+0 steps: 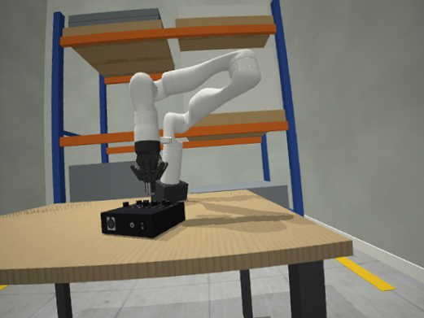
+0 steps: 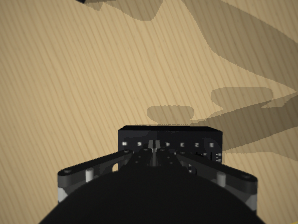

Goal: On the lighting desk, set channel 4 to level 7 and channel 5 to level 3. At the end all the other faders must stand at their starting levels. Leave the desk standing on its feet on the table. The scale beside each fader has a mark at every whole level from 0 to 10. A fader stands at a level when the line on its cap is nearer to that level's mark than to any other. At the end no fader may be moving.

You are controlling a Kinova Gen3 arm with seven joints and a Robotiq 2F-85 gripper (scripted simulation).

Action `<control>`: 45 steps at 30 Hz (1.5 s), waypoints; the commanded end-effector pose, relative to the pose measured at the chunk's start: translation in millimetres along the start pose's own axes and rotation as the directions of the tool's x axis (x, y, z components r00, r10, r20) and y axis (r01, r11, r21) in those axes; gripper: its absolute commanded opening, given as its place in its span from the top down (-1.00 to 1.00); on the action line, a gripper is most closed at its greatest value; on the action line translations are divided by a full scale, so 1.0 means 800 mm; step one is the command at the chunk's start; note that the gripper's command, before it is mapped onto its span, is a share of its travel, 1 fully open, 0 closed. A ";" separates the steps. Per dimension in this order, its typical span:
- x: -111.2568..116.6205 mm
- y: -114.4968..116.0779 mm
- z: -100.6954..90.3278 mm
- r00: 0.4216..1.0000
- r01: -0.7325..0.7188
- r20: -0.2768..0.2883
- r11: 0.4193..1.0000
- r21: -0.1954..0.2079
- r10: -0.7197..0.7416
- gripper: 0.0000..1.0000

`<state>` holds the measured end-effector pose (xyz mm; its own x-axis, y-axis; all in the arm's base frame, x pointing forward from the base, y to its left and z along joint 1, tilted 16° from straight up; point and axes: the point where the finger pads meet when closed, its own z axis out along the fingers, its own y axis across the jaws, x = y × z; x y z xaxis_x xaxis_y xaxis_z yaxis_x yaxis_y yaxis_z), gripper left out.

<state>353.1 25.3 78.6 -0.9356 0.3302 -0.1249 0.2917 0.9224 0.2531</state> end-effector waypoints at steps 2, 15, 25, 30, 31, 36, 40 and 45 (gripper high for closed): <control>0.000 -0.001 0.003 1.000 -0.001 -0.001 1.000 0.002 0.001 1.00; 0.001 -0.001 0.007 1.000 -0.001 -0.001 1.000 0.002 0.001 1.00; 0.001 -0.001 0.007 1.000 -0.001 -0.001 1.000 0.002 0.001 1.00; 0.001 -0.001 0.007 1.000 -0.001 -0.001 1.000 0.002 0.001 1.00; 0.001 -0.001 0.007 1.000 -0.001 -0.001 1.000 0.002 0.001 1.00; 0.001 -0.001 0.007 1.000 -0.001 -0.001 1.000 0.002 0.001 1.00; 0.001 -0.001 0.007 1.000 -0.001 -0.001 1.000 0.002 0.001 1.00; 0.001 -0.001 0.007 1.000 -0.001 -0.001 1.000 0.002 0.001 1.00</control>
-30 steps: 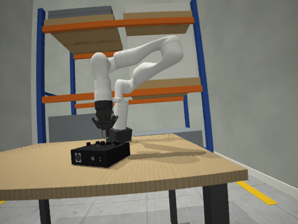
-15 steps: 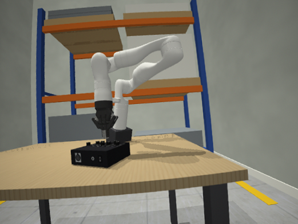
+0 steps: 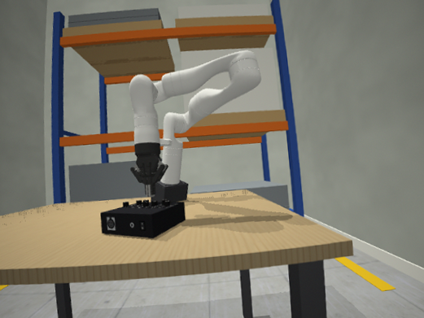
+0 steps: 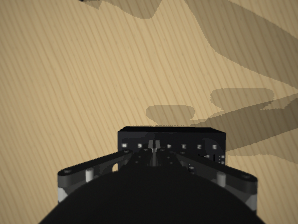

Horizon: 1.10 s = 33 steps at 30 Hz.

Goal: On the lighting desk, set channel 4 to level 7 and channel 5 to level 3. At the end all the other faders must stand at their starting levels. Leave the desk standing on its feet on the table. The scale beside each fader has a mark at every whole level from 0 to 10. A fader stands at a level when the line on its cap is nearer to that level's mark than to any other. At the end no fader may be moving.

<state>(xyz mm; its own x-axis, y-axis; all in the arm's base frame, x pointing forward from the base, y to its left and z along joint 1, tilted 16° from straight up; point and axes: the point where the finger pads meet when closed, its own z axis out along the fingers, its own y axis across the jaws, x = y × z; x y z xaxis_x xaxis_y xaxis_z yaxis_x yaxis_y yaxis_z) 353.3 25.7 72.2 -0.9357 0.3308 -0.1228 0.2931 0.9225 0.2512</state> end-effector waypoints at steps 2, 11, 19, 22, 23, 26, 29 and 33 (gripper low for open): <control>0.000 0.000 0.000 1.000 0.000 0.001 1.000 -0.001 0.000 1.00; 0.000 0.000 0.000 1.000 0.000 0.001 1.000 -0.001 0.000 1.00; 0.000 0.000 0.001 1.000 0.000 0.001 1.000 -0.001 0.000 1.00; 0.000 0.000 0.003 1.000 0.000 0.001 1.000 -0.001 0.000 1.00; 0.000 0.000 0.003 1.000 0.000 0.001 1.000 -0.001 0.000 1.00; 0.000 0.000 0.006 1.000 0.000 0.001 1.000 -0.001 0.000 1.00; 0.000 0.000 0.009 1.000 0.000 0.001 1.000 -0.001 0.000 1.00; 0.000 0.000 0.011 1.000 0.000 0.001 1.000 -0.001 0.000 1.00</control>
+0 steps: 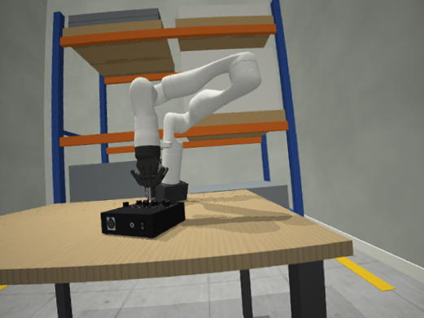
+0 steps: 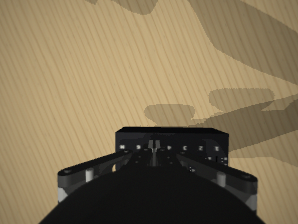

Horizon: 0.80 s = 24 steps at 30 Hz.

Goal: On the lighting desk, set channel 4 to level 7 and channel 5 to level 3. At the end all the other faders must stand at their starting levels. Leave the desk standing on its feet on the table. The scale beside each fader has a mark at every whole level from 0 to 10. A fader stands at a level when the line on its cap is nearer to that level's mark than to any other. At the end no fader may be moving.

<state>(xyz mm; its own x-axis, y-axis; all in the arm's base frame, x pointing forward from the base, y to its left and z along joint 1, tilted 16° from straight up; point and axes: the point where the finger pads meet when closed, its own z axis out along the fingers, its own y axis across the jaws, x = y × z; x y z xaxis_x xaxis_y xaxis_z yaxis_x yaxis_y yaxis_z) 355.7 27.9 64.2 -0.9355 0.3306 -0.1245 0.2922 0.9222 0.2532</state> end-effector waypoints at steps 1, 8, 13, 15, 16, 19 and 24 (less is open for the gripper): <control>0.000 -0.001 0.001 1.000 -0.001 -0.001 1.000 0.002 0.001 1.00; 0.000 -0.001 0.004 1.000 -0.001 -0.001 1.000 0.002 0.001 1.00; 0.000 -0.001 0.004 1.000 -0.001 -0.001 1.000 0.002 0.001 1.00; 0.000 -0.001 0.004 1.000 -0.001 -0.001 1.000 0.002 0.001 1.00; 0.000 -0.001 0.004 1.000 -0.001 -0.001 1.000 0.002 0.001 1.00; 0.000 -0.001 0.004 1.000 -0.001 -0.001 1.000 0.002 0.001 1.00; 0.000 -0.001 0.004 1.000 -0.001 -0.001 1.000 0.002 0.001 1.00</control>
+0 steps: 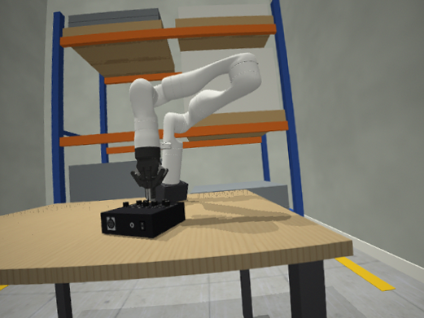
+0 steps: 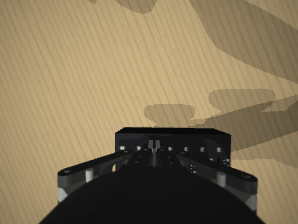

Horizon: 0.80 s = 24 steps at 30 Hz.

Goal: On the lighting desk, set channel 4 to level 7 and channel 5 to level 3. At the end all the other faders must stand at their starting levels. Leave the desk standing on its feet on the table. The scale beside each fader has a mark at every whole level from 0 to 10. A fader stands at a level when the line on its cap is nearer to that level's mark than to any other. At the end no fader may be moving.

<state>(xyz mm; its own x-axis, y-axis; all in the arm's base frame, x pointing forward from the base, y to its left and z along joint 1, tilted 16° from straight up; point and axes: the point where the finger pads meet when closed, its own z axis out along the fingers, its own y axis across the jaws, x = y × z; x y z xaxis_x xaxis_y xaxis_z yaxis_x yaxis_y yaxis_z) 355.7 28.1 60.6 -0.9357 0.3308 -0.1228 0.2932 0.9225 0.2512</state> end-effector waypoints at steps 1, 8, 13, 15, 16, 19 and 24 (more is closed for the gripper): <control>-0.001 0.000 -0.001 1.000 0.000 0.001 1.000 -0.001 0.000 1.00; -0.003 0.000 -0.001 1.000 0.000 0.001 1.000 -0.001 0.000 1.00; -0.005 0.000 -0.001 1.000 0.000 0.001 1.000 -0.001 0.000 1.00; -0.006 0.000 -0.001 1.000 0.000 0.001 1.000 -0.001 0.000 1.00; -0.007 0.000 -0.001 1.000 0.000 0.001 1.000 -0.001 0.000 1.00; -0.009 0.000 -0.001 1.000 0.000 0.001 1.000 -0.001 0.000 1.00; -0.013 0.000 -0.001 1.000 0.000 0.001 1.000 -0.001 0.000 1.00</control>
<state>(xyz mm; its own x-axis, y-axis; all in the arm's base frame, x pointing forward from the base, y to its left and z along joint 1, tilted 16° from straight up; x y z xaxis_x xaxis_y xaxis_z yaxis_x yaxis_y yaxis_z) 363.4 25.7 61.6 -0.9358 0.3311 -0.1211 0.2937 0.9222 0.2516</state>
